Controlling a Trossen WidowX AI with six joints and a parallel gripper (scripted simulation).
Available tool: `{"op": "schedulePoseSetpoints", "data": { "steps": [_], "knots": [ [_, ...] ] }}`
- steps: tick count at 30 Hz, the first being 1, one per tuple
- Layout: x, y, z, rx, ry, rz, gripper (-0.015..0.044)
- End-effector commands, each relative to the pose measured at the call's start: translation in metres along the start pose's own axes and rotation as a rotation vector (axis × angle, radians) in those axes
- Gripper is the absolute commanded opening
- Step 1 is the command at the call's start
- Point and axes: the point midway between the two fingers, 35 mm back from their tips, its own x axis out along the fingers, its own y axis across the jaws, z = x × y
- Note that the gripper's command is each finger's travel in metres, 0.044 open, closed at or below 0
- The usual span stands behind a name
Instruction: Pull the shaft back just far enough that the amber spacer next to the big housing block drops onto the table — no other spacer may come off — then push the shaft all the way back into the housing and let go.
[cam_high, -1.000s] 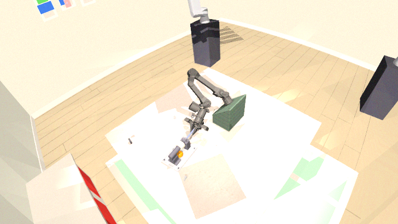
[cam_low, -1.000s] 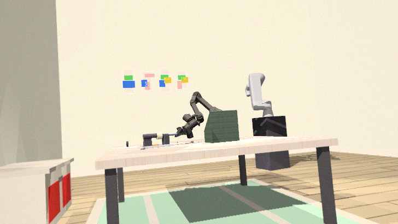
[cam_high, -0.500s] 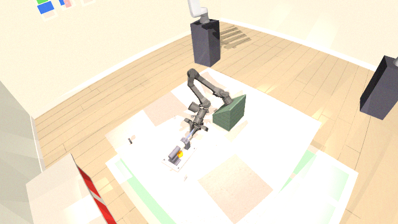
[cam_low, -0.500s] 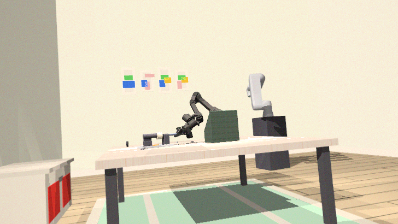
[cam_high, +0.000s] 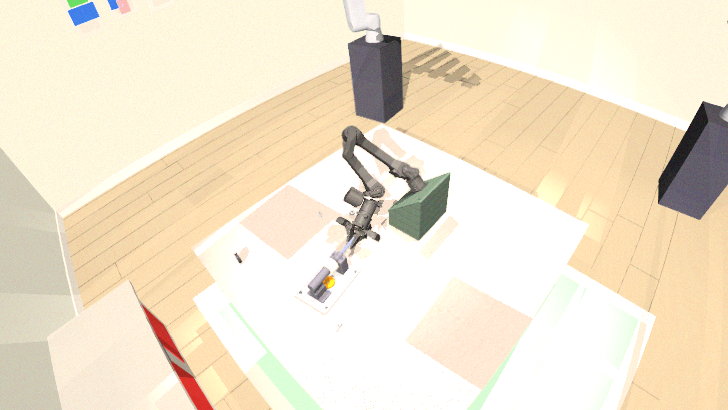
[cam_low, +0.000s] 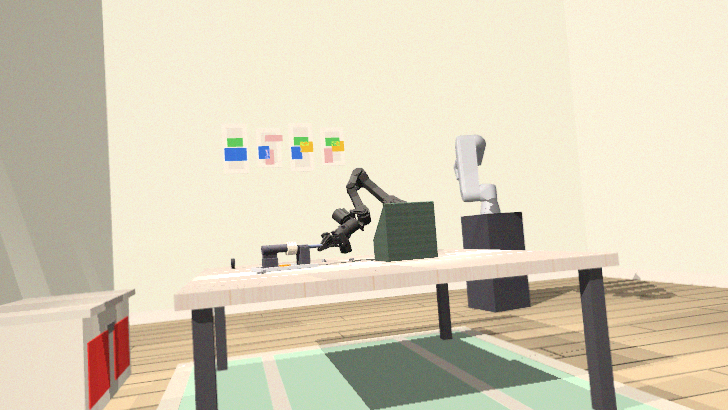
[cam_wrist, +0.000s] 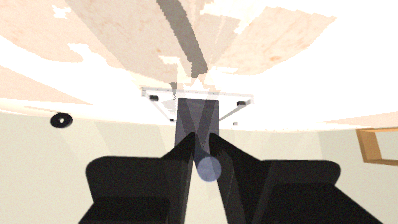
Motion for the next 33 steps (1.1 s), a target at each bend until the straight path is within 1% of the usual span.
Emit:
{"op": "schedulePoseSetpoints", "data": {
  "steps": [1,33],
  "knots": [
    [0.0032,0.0011,-0.0027,0.003,0.006,0.002,0.0000],
    [0.0117,0.0012,-0.0080,0.003,0.007,0.002,0.0000]
  ]
}}
